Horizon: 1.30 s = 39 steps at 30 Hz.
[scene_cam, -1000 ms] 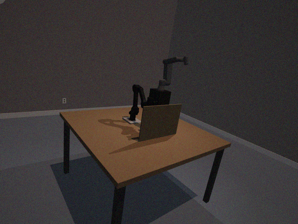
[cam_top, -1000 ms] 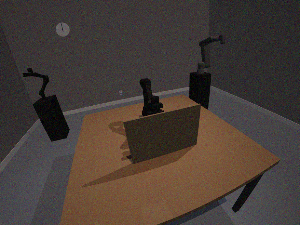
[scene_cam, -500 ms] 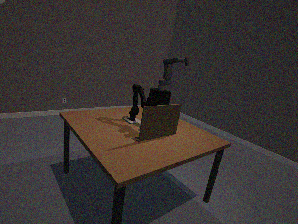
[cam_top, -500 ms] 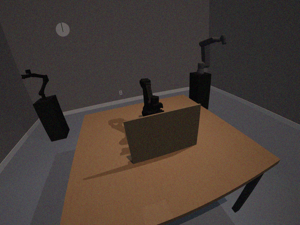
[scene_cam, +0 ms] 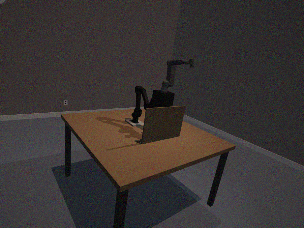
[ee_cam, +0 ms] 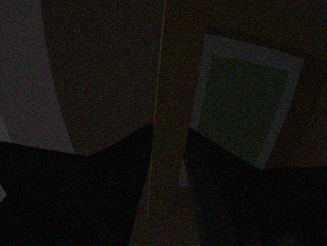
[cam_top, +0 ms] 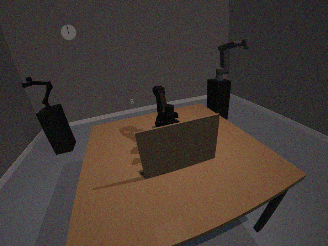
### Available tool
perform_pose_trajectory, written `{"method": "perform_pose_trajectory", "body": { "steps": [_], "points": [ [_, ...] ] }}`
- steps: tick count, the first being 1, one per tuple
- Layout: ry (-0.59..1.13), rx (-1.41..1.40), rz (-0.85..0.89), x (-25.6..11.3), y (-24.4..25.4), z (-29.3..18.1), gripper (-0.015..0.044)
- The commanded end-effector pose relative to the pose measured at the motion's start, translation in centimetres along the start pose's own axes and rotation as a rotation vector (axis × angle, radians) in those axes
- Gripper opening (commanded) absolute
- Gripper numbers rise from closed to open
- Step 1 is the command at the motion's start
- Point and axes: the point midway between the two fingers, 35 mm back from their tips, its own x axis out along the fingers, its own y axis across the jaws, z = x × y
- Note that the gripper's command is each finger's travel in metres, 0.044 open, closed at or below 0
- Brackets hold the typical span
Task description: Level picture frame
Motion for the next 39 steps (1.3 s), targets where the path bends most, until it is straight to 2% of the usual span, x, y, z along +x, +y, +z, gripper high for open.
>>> {"method": "perform_pose_trajectory", "body": {
  "steps": [1, 39],
  "points": [
    [0.000, -0.002, 0.012, 0.03, 0.61, 0.02, 0.0000],
    [0.000, -0.002, 0.012, 0.02, 1.31, 0.02, 0.0000]
  ]
}}
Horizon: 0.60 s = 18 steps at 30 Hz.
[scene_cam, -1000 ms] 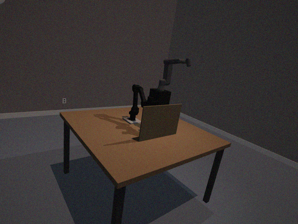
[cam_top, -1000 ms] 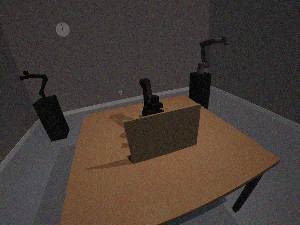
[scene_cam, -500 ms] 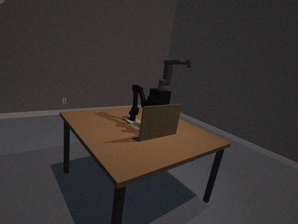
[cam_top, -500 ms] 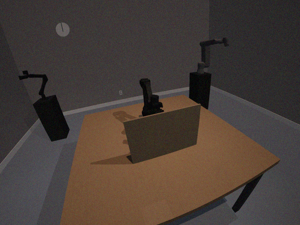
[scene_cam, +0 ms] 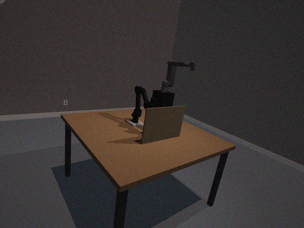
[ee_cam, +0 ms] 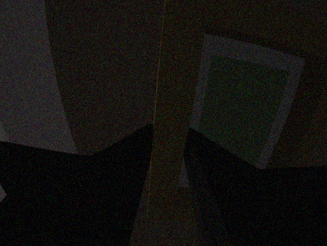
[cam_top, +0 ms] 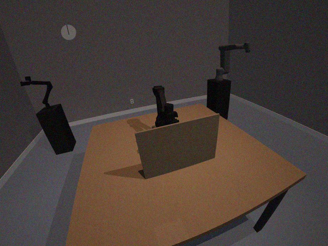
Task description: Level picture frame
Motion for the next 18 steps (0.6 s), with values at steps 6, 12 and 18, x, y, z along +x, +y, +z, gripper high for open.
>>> {"method": "perform_pose_trajectory", "body": {
  "steps": [6, 12, 18],
  "points": [
    [0.007, -0.002, 0.020, 0.03, 0.60, -0.19, 0.0000],
    [0.007, -0.002, 0.020, 0.03, 0.53, -0.19, 0.0000],
    [0.007, -0.002, 0.020, 0.03, 0.53, -0.21, 0.0000]
  ]
}}
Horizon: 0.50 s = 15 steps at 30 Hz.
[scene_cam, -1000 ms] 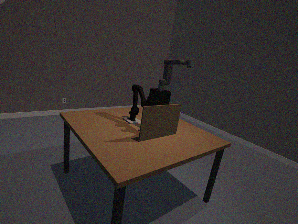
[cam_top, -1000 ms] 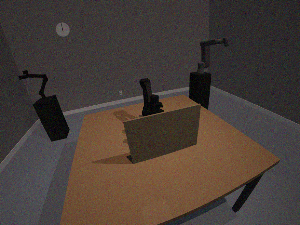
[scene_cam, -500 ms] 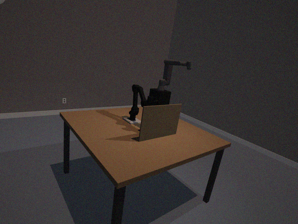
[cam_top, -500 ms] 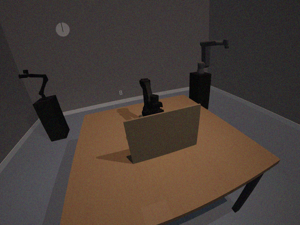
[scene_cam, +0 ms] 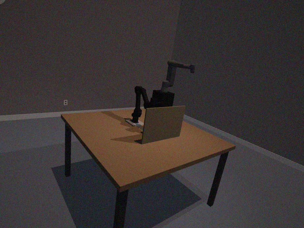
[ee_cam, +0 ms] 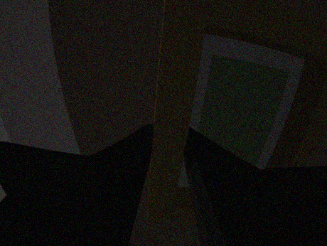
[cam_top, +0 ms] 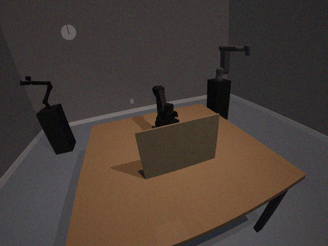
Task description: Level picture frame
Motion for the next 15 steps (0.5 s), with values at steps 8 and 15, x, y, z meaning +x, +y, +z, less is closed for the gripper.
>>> {"method": "perform_pose_trajectory", "body": {
  "steps": [8, 15],
  "points": [
    [0.004, -0.001, 0.014, 0.04, 0.45, -0.22, 0.0000],
    [0.004, -0.001, 0.014, 0.03, 0.45, -0.29, 0.0000]
  ]
}}
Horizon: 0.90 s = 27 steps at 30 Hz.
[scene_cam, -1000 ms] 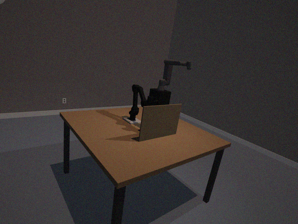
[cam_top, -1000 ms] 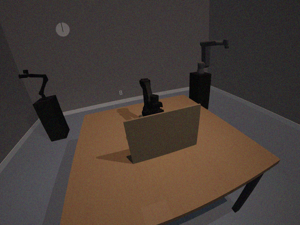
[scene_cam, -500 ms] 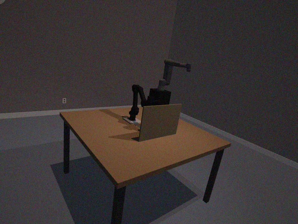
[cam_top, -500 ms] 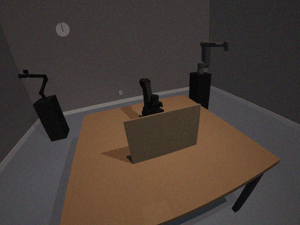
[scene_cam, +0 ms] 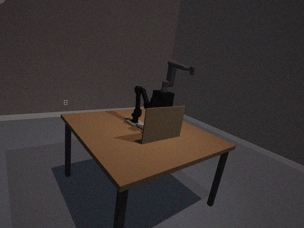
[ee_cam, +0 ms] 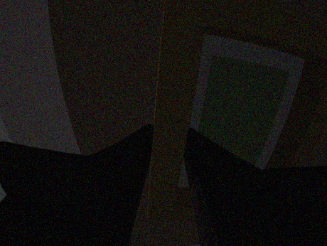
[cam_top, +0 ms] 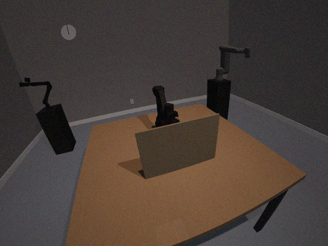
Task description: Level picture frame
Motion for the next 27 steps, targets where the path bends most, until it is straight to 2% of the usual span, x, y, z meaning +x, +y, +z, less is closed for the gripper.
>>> {"method": "perform_pose_trajectory", "body": {
  "steps": [1, 27],
  "points": [
    [-0.002, -0.001, 0.014, 0.04, 0.48, -0.07, 0.0000],
    [-0.002, -0.001, 0.014, 0.04, 0.56, -0.59, 0.0000]
  ]
}}
